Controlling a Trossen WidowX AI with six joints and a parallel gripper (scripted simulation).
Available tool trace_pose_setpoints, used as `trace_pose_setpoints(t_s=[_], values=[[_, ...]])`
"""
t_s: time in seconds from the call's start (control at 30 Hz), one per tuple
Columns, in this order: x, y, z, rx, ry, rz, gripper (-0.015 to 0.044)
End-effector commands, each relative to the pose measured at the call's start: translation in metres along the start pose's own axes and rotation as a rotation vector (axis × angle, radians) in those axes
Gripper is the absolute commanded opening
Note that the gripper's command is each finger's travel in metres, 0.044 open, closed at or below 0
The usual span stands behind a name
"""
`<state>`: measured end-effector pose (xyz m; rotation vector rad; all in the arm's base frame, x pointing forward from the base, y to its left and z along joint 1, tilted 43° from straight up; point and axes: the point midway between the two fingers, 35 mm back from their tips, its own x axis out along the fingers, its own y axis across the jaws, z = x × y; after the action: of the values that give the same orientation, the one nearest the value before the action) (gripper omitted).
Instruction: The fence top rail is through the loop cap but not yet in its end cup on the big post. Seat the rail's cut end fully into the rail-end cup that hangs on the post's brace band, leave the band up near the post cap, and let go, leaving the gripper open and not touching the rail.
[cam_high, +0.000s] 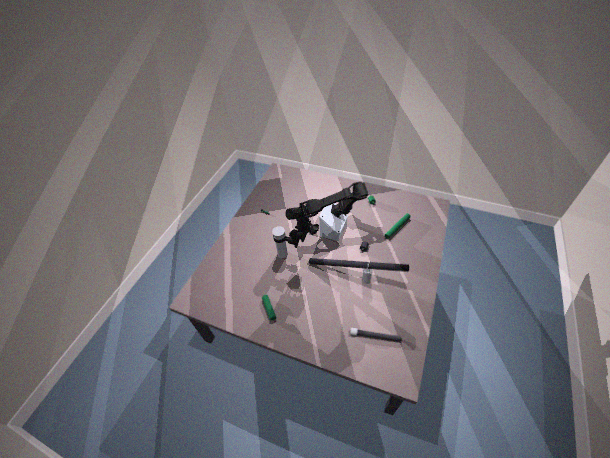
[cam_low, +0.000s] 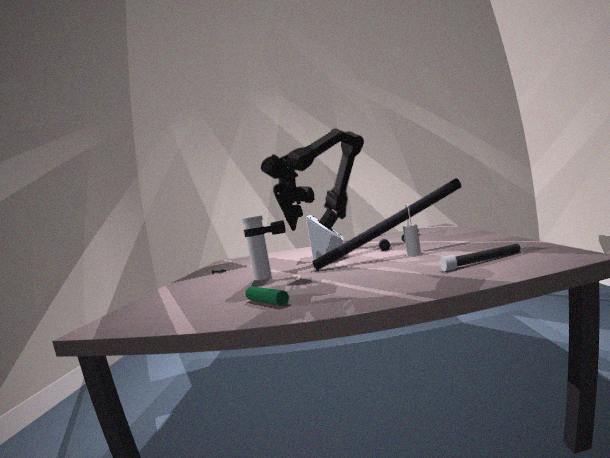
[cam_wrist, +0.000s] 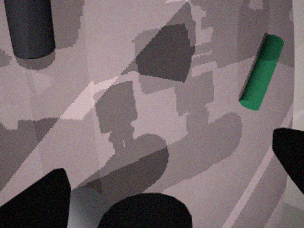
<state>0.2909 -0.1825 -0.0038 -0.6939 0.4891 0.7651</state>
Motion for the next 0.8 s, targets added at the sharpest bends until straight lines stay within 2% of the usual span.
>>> trace_pose_setpoints(t_s=[0.0,0.1,0.47,0.63,0.77], values=[[-0.005,-0.003,0.007,0.002,0.003,0.000,0.0440],[-0.011,-0.007,0.011,0.143,0.000,-0.001,0.0440],[-0.077,-0.032,0.098,1.230,-0.034,0.030,0.0440],[-0.091,-0.034,0.121,1.468,-0.043,0.049,0.0440],[-0.091,-0.034,0.122,1.473,-0.043,0.049,0.0440]])
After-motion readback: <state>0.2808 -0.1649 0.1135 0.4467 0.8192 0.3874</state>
